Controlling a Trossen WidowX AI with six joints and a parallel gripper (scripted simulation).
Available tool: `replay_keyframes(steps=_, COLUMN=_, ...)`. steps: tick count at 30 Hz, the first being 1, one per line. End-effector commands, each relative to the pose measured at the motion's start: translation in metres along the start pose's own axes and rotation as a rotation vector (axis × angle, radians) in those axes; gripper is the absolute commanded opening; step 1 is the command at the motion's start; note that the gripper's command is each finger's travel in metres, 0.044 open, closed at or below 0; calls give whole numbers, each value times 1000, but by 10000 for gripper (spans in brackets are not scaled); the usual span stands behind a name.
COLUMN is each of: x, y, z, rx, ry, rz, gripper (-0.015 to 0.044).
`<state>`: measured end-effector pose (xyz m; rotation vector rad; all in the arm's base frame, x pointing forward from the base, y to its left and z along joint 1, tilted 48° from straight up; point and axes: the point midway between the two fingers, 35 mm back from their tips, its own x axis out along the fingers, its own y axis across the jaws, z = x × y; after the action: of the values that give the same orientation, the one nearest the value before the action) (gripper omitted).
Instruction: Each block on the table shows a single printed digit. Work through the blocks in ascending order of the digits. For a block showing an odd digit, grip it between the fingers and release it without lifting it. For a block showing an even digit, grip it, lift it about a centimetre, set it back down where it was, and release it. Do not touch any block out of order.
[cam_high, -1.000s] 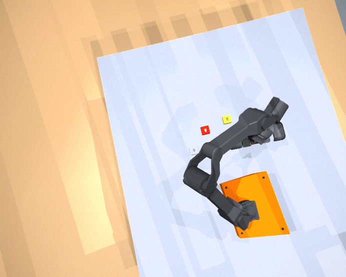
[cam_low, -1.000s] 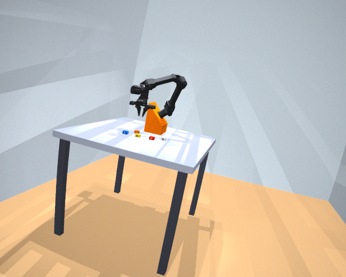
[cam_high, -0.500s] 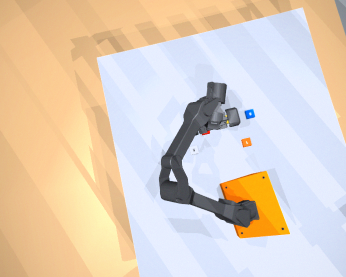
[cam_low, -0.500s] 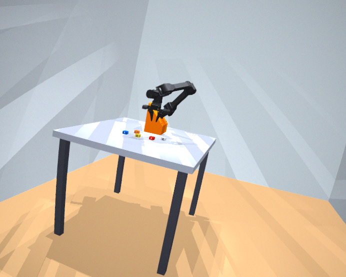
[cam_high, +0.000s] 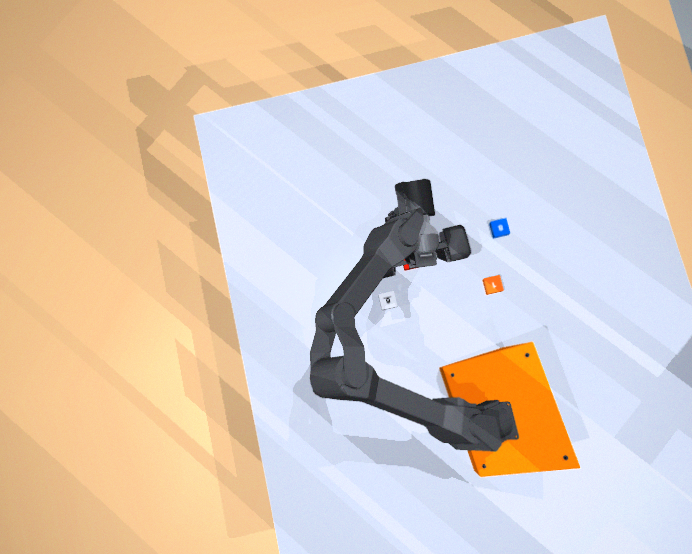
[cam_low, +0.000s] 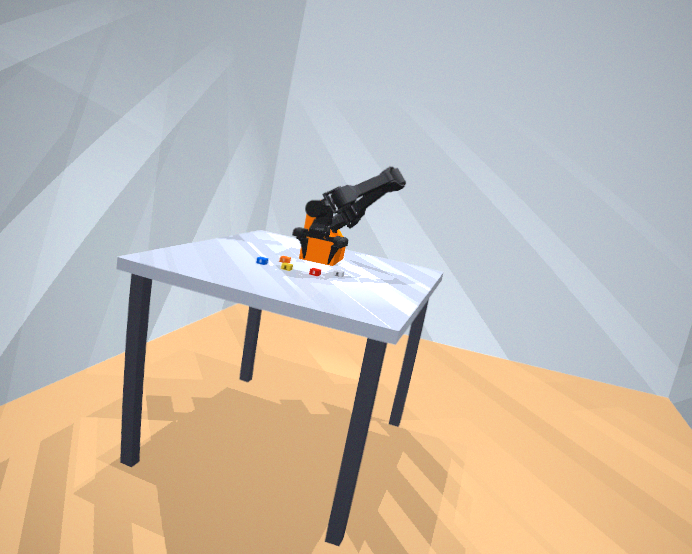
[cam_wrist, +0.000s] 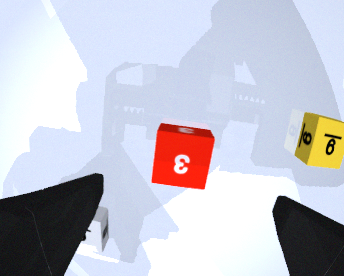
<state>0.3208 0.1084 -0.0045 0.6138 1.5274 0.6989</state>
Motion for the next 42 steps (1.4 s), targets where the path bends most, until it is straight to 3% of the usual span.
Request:
replay_keyframes(steps=1, x=9, y=0, z=-3, rx=8, ry=10, rz=6, gripper=400)
replay_keyframes(steps=20, x=37, y=1, z=-4, rx=8, ry=10, rz=8, gripper=400)
replay_keyframes(steps=31, x=37, y=1, z=-4, rx=8, ry=10, rz=8, gripper=120)
replay_keyframes(steps=42, x=37, y=1, z=-4, rx=8, ry=10, rz=8, gripper=120)
